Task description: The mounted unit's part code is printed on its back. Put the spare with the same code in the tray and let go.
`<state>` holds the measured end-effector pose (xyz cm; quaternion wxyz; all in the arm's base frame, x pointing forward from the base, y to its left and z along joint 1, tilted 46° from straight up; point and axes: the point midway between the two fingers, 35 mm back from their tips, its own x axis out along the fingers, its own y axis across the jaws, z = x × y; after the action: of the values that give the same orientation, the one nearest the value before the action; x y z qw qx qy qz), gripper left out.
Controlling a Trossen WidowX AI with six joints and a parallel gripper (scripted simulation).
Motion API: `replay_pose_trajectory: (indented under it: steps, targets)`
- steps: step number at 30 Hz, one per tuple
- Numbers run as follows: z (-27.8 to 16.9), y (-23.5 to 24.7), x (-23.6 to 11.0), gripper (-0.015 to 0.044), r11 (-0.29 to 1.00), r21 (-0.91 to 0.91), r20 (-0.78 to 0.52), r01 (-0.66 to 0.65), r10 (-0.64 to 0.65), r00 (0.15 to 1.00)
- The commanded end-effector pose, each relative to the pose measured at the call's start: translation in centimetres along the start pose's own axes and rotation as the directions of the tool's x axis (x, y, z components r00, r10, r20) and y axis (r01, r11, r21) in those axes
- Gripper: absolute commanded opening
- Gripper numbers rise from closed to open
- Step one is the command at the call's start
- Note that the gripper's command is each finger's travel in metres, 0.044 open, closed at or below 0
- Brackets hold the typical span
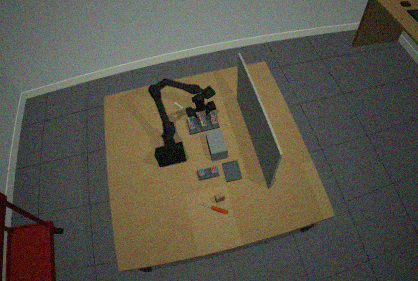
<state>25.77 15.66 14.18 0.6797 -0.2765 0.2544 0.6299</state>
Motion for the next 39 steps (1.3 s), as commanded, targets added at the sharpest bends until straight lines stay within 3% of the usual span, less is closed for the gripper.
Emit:
replay_pose_trajectory:
  steps: [1, 25, 30, 39]
  targets:
    - [-0.2, 0.1, 0.8, 0.0300, 1.000, 0.006, -0.004, -0.002, 0.002, 1.000]
    - [-0.1, 0.3, 3.4, 0.0300, 1.000, 0.007, 0.002, -0.002, 0.002, 1.000]
    - [0.0, 0.3, 3.3, 0.0169, 1.000, 0.004, 0.006, -0.003, 0.003, 1.000]
    - [0.0, 0.3, 3.3, 0.0089, 1.000, 0.004, 0.006, -0.003, 0.003, 1.000]
